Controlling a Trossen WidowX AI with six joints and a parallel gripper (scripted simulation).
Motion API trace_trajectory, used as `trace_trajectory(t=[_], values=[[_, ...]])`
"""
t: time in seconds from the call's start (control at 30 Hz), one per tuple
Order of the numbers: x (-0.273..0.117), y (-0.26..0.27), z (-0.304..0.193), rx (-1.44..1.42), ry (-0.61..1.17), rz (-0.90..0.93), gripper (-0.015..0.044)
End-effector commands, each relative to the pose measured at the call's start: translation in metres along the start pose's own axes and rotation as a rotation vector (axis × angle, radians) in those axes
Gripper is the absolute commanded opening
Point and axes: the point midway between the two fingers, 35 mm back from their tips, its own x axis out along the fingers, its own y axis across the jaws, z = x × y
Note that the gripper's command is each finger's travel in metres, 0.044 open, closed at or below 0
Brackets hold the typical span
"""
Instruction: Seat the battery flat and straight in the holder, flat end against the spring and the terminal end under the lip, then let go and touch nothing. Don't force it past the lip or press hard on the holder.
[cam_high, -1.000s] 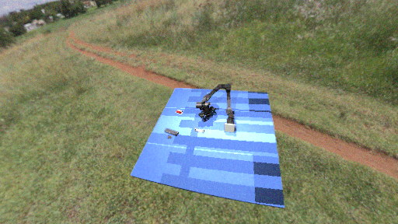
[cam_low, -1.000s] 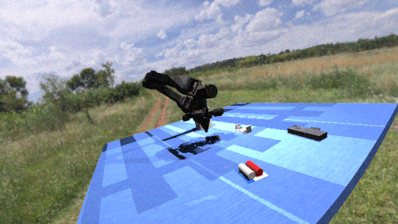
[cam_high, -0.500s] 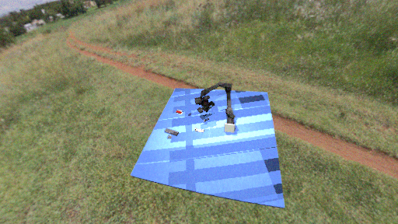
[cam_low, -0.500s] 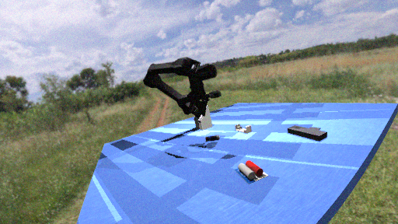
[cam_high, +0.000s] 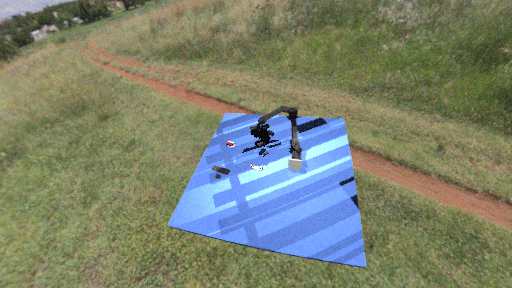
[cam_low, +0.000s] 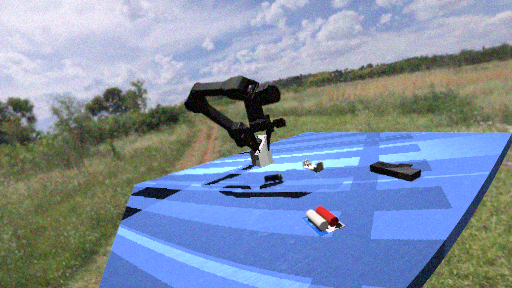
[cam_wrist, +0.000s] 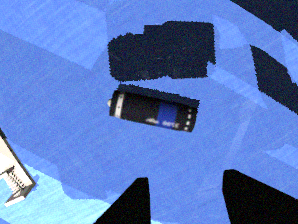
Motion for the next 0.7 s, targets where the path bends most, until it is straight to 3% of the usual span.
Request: trace_trajectory(t=[0.0, 0.33, 0.67], values=[[0.018, 0.004, 0.000, -0.363, 0.006, -0.007, 0.0226], [0.054, 0.011, 0.002, -1.225, 0.011, -0.006, 0.0226], [0.056, 0.012, 0.002, -1.283, 0.012, -0.006, 0.0226]])
